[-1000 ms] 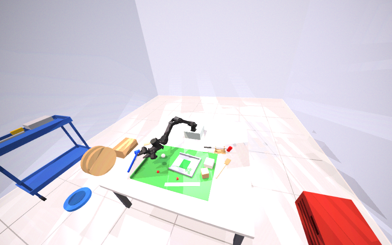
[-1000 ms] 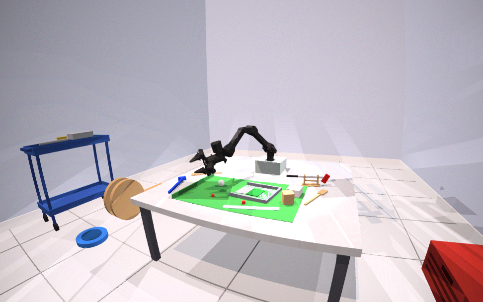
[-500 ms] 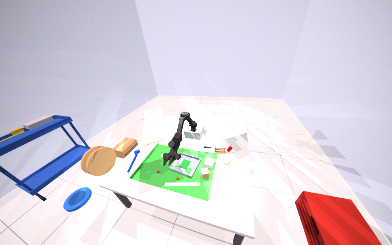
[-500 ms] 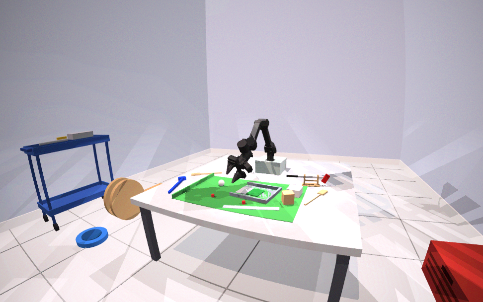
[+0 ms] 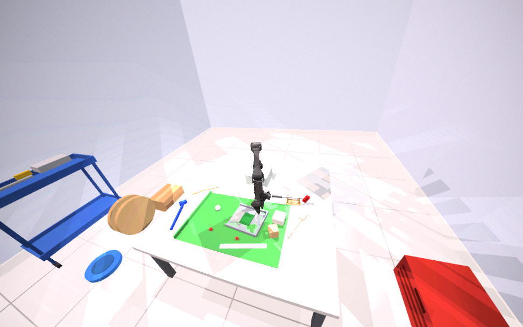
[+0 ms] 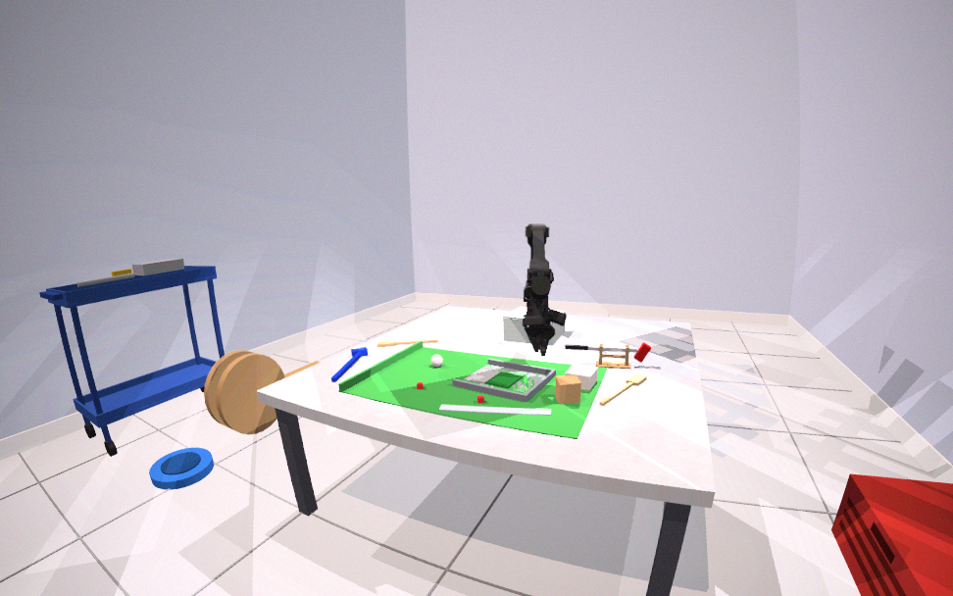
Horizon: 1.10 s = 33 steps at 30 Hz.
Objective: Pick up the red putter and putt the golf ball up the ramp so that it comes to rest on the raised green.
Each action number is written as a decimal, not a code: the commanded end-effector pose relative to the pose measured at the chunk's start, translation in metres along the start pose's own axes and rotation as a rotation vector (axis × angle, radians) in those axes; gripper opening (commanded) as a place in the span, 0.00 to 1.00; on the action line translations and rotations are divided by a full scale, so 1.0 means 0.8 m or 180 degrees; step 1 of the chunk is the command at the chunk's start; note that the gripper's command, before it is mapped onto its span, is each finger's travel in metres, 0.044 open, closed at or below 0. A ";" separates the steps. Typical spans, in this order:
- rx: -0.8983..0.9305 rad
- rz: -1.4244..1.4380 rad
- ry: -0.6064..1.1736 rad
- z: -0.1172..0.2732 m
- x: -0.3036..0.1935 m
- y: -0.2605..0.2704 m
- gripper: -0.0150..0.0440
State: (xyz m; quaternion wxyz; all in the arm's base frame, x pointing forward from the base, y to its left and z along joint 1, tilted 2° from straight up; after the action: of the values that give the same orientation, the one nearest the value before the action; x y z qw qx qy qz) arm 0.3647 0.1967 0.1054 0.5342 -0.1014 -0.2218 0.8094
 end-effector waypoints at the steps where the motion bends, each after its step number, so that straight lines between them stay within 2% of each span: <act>1: 0.0466 -0.0007 -0.0367 0.025 0.056 0.047 1.00; 10: 0.1384 -0.0019 -0.0761 0.077 0.122 0.145 1.00; 18: 0.1390 -0.0020 -0.0761 0.080 0.119 0.151 1.00; 33: 0.1391 -0.0020 -0.0762 0.041 0.118 0.172 1.00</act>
State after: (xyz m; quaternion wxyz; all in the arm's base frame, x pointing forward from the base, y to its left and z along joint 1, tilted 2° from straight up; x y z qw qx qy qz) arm 0.2020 0.2297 0.0892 0.5137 0.1097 -0.1092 0.8439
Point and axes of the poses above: the point midway between the two fingers, 35 mm back from their tips, its own z axis back along the fingers, its own y axis across the jaws, x = y × z, the point moved 8 cm from there along z, back along the fingers, and after that the axes turned 11 degrees about z, right-handed, at the moved point
